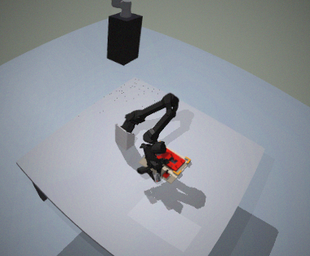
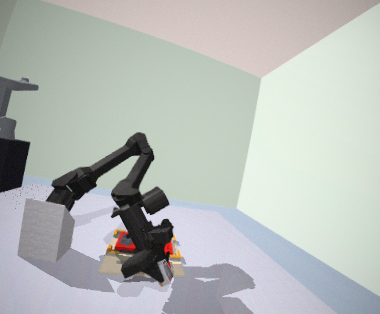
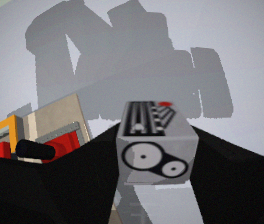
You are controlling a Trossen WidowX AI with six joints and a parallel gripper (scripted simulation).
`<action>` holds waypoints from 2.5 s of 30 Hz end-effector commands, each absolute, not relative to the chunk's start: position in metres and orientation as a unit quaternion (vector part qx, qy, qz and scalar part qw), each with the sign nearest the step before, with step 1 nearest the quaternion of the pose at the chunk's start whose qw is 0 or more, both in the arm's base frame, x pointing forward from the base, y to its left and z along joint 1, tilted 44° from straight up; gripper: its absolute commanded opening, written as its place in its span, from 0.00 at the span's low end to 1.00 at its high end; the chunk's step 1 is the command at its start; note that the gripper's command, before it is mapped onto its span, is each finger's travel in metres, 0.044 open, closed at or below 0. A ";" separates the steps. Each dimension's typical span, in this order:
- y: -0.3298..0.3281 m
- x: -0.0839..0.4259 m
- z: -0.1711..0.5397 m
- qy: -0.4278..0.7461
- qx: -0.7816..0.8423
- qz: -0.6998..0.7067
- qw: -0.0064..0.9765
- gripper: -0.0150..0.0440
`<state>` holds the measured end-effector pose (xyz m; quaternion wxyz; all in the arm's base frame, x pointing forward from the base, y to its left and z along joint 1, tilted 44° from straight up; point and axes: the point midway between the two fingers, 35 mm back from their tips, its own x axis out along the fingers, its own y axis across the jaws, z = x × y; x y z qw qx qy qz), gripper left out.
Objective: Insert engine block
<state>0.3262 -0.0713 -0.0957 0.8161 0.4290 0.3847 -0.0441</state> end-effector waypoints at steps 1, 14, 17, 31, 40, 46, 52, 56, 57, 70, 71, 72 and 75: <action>-0.066 0.325 -0.102 0.387 0.430 -0.046 0.814 0.25; -0.050 0.328 -0.118 0.387 0.431 -0.046 0.814 0.25; -0.053 0.329 -0.116 0.387 0.431 -0.046 0.814 0.25; -0.055 0.329 -0.114 0.382 0.430 -0.047 0.817 0.88; -0.055 0.329 -0.113 0.383 0.430 -0.047 0.816 1.00; -0.060 0.313 -0.099 0.387 0.431 -0.046 0.814 1.00; -0.065 0.297 -0.085 0.388 0.430 -0.047 0.814 1.00; -0.065 0.297 -0.085 0.388 0.430 -0.047 0.814 1.00; -0.066 0.301 -0.086 0.385 0.430 -0.048 0.815 1.00; -0.066 0.301 -0.086 0.385 0.430 -0.048 0.815 1.00; -0.066 0.301 -0.086 0.385 0.430 -0.048 0.815 1.00; -0.066 0.301 -0.086 0.385 0.430 -0.048 0.815 1.00; -0.067 0.301 -0.087 0.388 0.430 -0.048 0.814 1.00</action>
